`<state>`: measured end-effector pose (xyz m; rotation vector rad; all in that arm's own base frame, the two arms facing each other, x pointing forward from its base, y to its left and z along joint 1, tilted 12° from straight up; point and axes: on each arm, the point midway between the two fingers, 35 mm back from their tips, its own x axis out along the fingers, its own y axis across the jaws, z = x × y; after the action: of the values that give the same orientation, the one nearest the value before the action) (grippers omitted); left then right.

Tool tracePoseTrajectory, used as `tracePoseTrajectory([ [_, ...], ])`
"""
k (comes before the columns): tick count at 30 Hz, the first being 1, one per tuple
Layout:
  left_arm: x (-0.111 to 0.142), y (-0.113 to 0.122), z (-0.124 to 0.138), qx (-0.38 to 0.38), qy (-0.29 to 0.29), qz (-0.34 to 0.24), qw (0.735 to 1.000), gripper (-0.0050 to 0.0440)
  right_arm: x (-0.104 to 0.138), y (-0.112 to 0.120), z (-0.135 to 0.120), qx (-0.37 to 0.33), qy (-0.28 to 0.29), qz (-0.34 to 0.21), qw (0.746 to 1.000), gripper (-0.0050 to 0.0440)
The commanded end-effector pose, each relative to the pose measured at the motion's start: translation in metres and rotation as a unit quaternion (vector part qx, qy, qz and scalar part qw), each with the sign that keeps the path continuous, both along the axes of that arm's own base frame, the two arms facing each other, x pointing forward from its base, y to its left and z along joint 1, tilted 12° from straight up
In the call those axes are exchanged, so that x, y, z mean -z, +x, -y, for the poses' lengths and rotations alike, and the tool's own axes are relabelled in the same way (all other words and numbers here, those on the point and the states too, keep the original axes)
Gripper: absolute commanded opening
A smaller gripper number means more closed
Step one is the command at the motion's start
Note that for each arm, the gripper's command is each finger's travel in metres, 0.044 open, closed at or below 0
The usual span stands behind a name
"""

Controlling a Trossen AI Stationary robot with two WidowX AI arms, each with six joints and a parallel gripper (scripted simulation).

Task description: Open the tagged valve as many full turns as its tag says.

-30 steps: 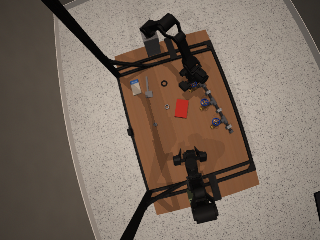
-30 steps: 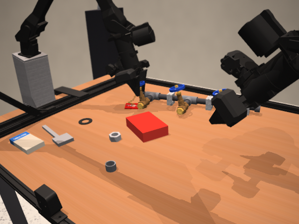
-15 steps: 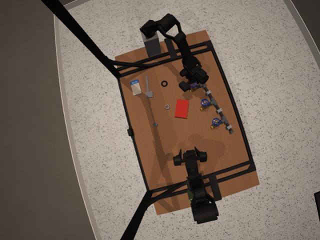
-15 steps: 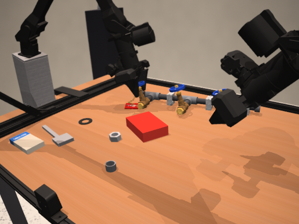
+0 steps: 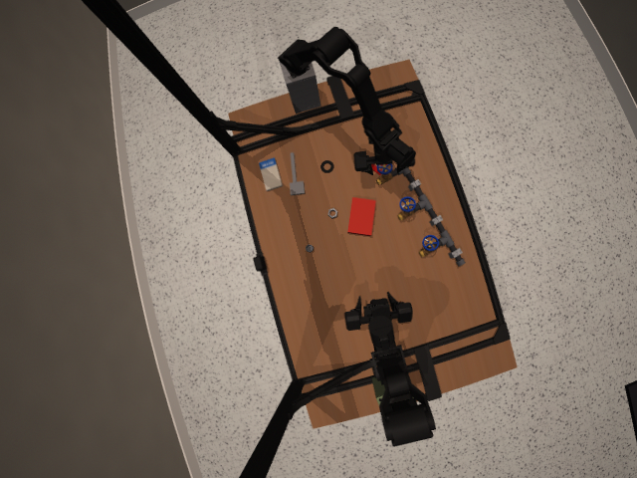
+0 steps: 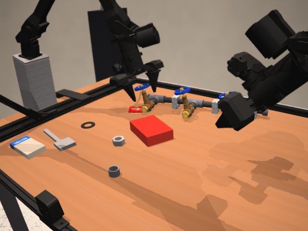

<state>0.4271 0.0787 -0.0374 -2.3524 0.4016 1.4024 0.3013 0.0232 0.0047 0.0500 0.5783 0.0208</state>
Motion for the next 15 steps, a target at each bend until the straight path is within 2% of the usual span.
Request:
tracePoseTrajectory([
  [1, 0.0, 0.0, 0.0, 0.049, 0.025, 0.003, 0.998, 0.04, 0.0, 0.0, 0.0, 0.0, 0.0, 0.0, 1.0, 0.04],
  [3, 0.0, 0.0, 0.0, 0.129, 0.068, 0.008, 0.989, 0.04, 0.0, 0.0, 0.0, 0.0, 0.0, 0.0, 1.0, 0.04],
  [8, 0.0, 0.0, 0.0, 0.259, 0.135, 0.016, 0.956, 0.04, 0.0, 0.0, 0.0, 0.0, 0.0, 0.0, 1.0, 0.04],
  [15, 0.0, 0.0, 0.0, 0.429, 0.225, 0.026, 0.874, 0.04, 0.0, 0.0, 0.0, 0.0, 0.0, 0.0, 1.0, 0.04],
])
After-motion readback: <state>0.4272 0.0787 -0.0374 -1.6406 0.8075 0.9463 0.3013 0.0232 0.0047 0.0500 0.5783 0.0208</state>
